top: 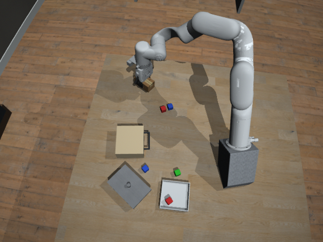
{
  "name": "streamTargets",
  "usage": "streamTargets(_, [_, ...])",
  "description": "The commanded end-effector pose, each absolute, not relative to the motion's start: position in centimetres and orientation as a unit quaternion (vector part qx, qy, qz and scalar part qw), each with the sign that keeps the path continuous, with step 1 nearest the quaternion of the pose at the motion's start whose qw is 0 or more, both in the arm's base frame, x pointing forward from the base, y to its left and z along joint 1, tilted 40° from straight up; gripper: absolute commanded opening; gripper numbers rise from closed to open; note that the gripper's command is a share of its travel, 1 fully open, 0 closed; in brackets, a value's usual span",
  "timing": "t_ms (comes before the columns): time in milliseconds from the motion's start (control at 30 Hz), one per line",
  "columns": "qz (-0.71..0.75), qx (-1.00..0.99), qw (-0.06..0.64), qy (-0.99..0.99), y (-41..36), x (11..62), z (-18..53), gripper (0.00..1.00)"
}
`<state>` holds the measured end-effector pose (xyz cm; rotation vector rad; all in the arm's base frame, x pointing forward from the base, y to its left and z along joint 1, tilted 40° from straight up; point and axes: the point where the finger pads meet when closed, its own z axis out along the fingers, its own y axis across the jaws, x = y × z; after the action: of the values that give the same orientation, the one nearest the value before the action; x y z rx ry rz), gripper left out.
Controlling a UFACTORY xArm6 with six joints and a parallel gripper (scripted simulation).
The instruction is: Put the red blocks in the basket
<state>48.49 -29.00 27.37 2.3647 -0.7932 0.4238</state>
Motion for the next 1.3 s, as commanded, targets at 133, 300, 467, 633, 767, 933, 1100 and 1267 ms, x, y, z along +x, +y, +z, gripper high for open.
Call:
streamTargets(133, [0.162, 0.891, 0.301, -0.299, -29.8, 48.7, 26.6, 0.62])
streamTargets(300, [0.162, 0.891, 0.301, -0.299, -30.5, 48.9, 25.7, 0.62])
streamTargets(467, [0.162, 0.891, 0.301, -0.299, -31.4, 49.0, 24.7, 0.62])
streamTargets(633, [0.162, 0.891, 0.301, -0.299, -32.2, 49.2, 23.7, 0.62])
streamTargets(767, [0.162, 0.891, 0.301, -0.299, -32.5, 49.2, 23.3, 0.62])
streamTargets(933, [0.162, 0.891, 0.301, -0.299, -33.2, 49.4, 22.5, 0.62])
streamTargets(1100, [0.162, 0.891, 0.301, -0.299, -33.8, 49.5, 21.7, 0.62])
streamTargets(1267, [0.162, 0.891, 0.301, -0.299, -34.1, 49.6, 21.3, 0.62])
